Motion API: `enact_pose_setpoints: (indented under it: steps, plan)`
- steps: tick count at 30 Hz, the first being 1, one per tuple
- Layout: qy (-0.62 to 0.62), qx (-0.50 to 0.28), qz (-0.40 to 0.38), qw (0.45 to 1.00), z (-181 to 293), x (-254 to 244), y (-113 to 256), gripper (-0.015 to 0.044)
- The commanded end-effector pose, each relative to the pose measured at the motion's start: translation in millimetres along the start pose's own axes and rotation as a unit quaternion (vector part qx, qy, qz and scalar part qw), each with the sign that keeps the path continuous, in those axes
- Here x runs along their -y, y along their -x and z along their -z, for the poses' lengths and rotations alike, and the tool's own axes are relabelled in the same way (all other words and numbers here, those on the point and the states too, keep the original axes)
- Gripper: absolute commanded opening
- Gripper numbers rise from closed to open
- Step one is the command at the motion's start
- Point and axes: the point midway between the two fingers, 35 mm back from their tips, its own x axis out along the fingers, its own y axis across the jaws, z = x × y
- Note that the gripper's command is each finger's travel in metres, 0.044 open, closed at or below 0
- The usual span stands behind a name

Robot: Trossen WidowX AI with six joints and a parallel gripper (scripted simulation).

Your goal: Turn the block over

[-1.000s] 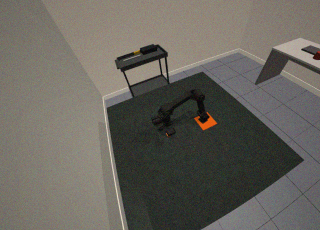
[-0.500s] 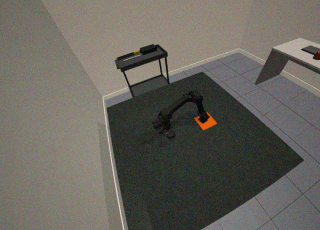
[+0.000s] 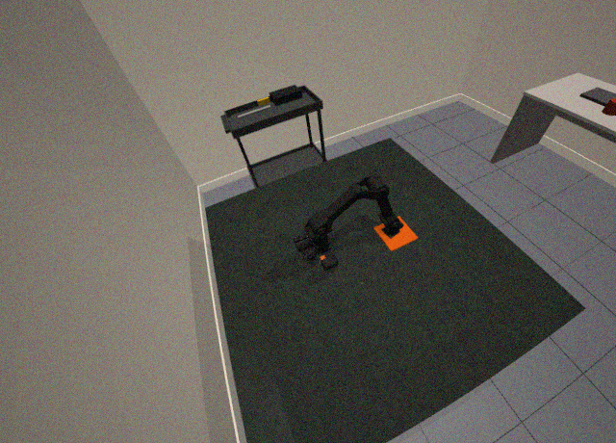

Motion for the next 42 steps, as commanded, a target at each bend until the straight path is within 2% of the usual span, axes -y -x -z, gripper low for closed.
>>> enact_pose_setpoints:
  steps: [1, 7, 19, 34, 35, 42]
  plan:
    - [0.002, -0.001, 0.002, 1.000, 1, 1, -7, 0.0440]
    - [0.002, -0.001, 0.002, 1.000, 1, 1, -14, 0.0440]
    - [0.002, -0.001, 0.002, 1.000, 1, 1, -14, 0.0125]
    - [0.002, -0.001, 0.002, 1.000, 1, 1, -14, 0.0025]
    - [0.002, -0.001, 0.002, 1.000, 1, 1, -13, 0.0000]
    - [0.002, -0.001, 0.002, 1.000, 1, 0, 16, 0.0000]
